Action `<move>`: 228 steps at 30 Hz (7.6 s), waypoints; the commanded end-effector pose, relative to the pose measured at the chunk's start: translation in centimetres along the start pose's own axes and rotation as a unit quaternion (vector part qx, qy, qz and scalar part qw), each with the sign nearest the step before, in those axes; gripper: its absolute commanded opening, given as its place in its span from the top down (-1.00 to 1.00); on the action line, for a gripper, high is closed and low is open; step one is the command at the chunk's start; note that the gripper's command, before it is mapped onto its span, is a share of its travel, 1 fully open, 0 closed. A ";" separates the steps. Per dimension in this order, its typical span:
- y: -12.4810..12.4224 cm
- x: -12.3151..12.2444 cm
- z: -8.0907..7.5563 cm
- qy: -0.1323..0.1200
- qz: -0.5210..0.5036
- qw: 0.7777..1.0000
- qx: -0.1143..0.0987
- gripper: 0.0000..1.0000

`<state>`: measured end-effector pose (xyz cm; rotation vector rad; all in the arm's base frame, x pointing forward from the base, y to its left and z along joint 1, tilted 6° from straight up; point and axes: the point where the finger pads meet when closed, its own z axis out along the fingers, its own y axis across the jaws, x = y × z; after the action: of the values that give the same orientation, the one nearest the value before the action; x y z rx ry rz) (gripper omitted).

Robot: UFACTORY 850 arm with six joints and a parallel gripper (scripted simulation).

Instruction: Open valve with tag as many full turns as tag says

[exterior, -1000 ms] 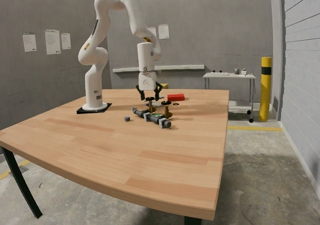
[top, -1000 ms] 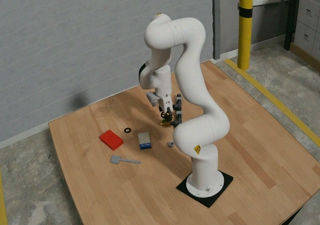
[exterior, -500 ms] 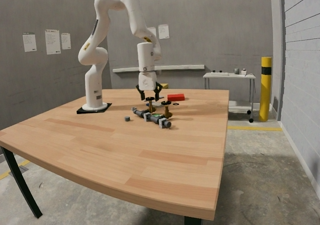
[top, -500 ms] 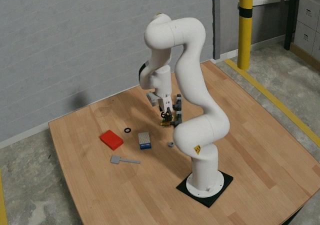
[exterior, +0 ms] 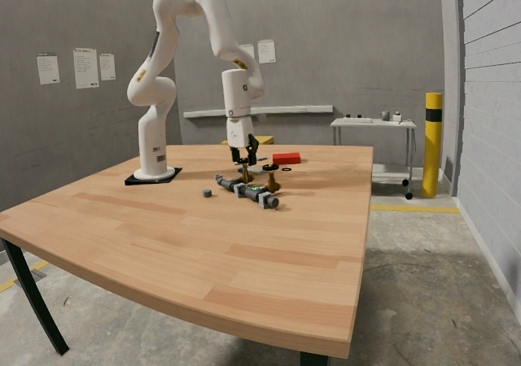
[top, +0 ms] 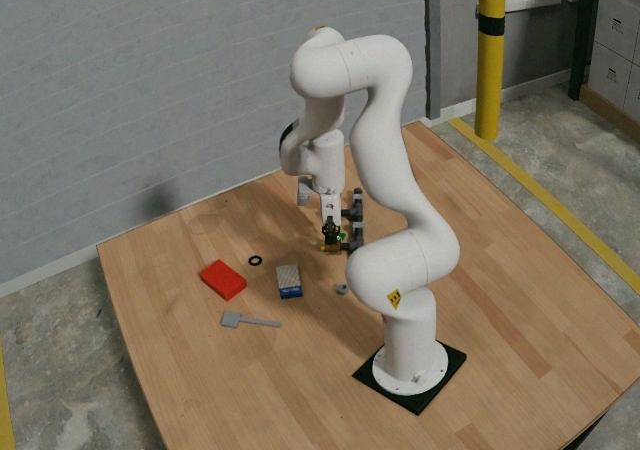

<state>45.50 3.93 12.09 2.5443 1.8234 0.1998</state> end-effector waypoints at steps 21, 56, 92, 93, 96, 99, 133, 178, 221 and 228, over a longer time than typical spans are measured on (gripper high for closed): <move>0.1 0.1 -0.1 0.018 0.599 0.801 -0.003 -1.00; 0.1 0.1 -0.1 -0.001 0.958 0.286 -0.011 -1.00; 0.1 0.1 -0.1 -0.001 0.958 0.286 -0.011 -1.00; 0.1 0.1 -0.1 -0.001 0.958 0.286 -0.011 -1.00; 0.1 0.1 -0.1 -0.001 0.958 0.286 -0.011 -1.00; 0.1 0.1 -0.1 -0.001 0.958 0.286 -0.011 1.00; 0.1 0.1 -0.1 -0.002 0.949 0.315 -0.011 1.00; 0.1 0.1 -0.1 -0.017 0.243 0.970 -0.023 1.00; 0.1 0.1 -0.1 -0.011 0.015 1.000 -0.002 1.00; 0.1 0.1 -0.1 -0.011 0.015 1.000 -0.002 -1.00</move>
<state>45.53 3.99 12.11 2.5623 1.7756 0.1710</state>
